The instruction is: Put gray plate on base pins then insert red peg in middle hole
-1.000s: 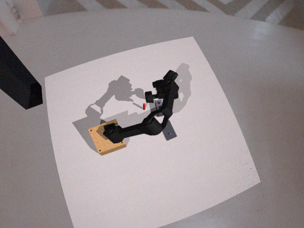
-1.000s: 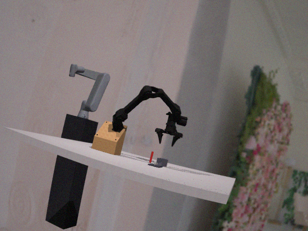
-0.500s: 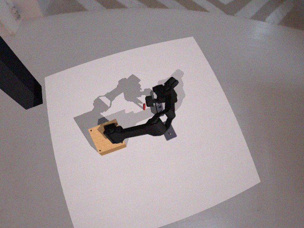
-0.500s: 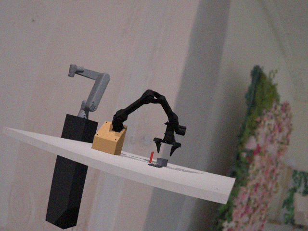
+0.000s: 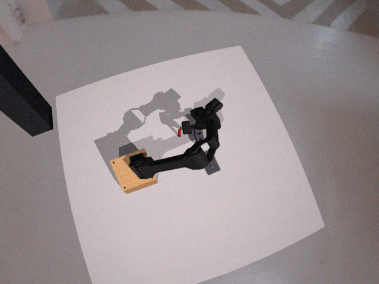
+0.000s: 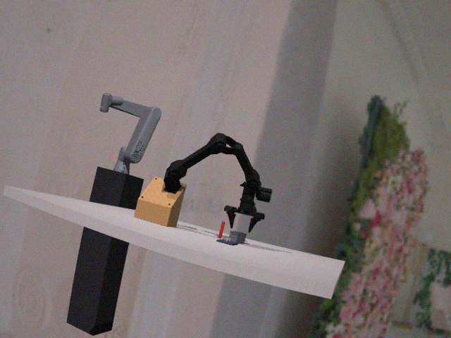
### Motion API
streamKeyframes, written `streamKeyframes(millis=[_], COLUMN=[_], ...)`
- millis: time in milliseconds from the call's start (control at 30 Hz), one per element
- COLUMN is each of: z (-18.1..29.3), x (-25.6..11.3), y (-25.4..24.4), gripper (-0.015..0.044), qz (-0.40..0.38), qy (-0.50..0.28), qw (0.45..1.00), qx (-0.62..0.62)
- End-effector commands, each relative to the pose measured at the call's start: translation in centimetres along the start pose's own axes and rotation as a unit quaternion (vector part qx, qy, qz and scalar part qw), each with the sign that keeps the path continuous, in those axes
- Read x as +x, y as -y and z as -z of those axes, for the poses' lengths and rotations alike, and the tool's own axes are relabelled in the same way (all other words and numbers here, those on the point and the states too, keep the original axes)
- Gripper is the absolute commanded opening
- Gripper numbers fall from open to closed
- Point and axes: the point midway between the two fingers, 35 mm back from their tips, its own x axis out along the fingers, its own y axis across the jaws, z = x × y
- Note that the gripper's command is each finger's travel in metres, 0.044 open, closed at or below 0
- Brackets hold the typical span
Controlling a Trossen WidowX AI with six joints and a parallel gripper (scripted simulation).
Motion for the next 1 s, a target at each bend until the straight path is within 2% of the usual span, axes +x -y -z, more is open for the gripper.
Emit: streamKeyframes(millis=[0,933,967], z=[0.1,0.3,0.3], x=[1.0,5.2,5.2], y=[-0.3,-0.5,-0.5], gripper=[0.044,0.044,0.0414], qz=[-0.004,-0.004,-0.004], qy=[-0.004,-0.006,-0.006], qw=[1.0,1.0,1.0], qx=[-0.005,-0.006,-0.006])
